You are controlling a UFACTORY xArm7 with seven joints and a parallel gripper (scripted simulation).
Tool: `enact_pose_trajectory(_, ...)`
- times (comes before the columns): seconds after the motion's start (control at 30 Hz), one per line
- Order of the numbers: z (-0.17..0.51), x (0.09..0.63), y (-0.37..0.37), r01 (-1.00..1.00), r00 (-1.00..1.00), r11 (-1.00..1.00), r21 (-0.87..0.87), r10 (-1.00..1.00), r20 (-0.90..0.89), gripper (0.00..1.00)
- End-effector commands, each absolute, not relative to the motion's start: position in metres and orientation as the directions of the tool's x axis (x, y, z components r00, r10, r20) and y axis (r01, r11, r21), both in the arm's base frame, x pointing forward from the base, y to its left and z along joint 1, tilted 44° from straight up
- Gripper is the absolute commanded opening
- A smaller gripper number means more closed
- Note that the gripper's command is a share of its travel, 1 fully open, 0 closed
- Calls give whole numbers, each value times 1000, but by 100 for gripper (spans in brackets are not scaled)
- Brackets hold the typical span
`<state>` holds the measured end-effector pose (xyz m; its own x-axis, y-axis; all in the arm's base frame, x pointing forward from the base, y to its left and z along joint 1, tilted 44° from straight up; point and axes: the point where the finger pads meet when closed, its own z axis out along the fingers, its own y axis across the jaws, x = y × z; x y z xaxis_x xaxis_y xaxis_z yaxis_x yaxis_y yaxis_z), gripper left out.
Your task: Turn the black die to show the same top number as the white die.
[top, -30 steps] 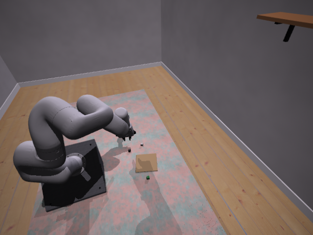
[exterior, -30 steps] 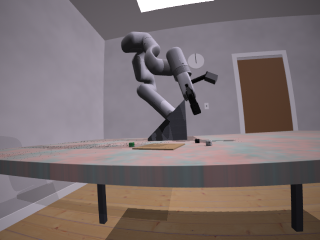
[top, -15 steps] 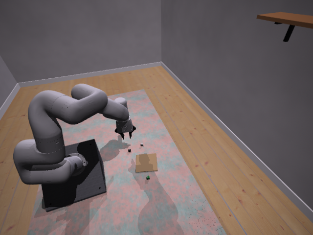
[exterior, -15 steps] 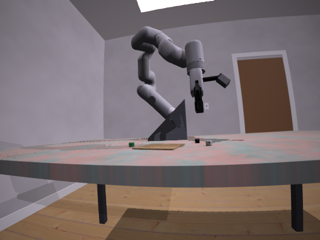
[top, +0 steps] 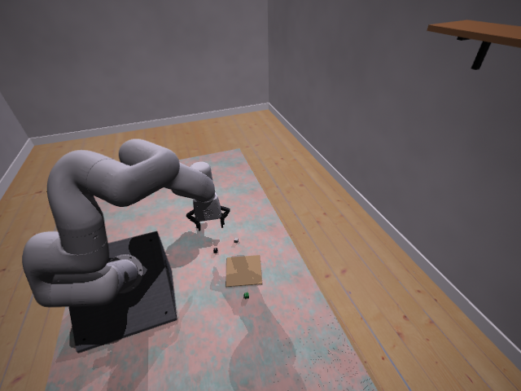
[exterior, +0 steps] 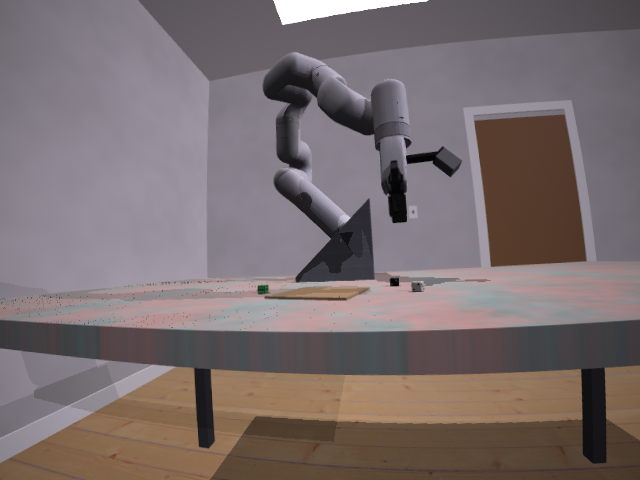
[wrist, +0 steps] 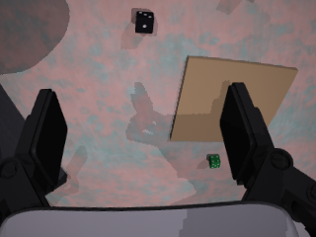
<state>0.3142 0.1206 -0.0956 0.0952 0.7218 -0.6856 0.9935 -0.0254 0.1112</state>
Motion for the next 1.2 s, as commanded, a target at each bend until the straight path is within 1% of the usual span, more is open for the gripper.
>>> enact_pose_trajectory(0.0,-96,315,122,995,77,-12,100,724,-686,100)
enact_pose_trajectory(0.17,-97,313,120,998,4,38,45,719,-695,100)
enact_pose_trajectory(0.3,-99,311,116,993,-108,112,-41,706,-700,100)
enact_pose_trajectory(0.37,-99,311,116,993,-108,112,-41,706,-700,100)
enact_pose_trajectory(0.5,-102,308,111,962,-272,218,-166,673,-688,100)
enact_pose_trajectory(0.63,-103,306,108,928,-370,281,-243,644,-669,100)
enact_pose_trajectory(0.87,-107,302,102,817,-577,411,-405,560,-595,100)
enact_pose_trajectory(0.97,-107,302,102,809,-587,417,-413,555,-590,100)
enact_pose_trajectory(1.03,-108,300,99,731,-682,476,-489,499,-534,100)
enact_pose_trajectory(1.17,-110,298,97,663,-749,517,-542,452,-485,100)
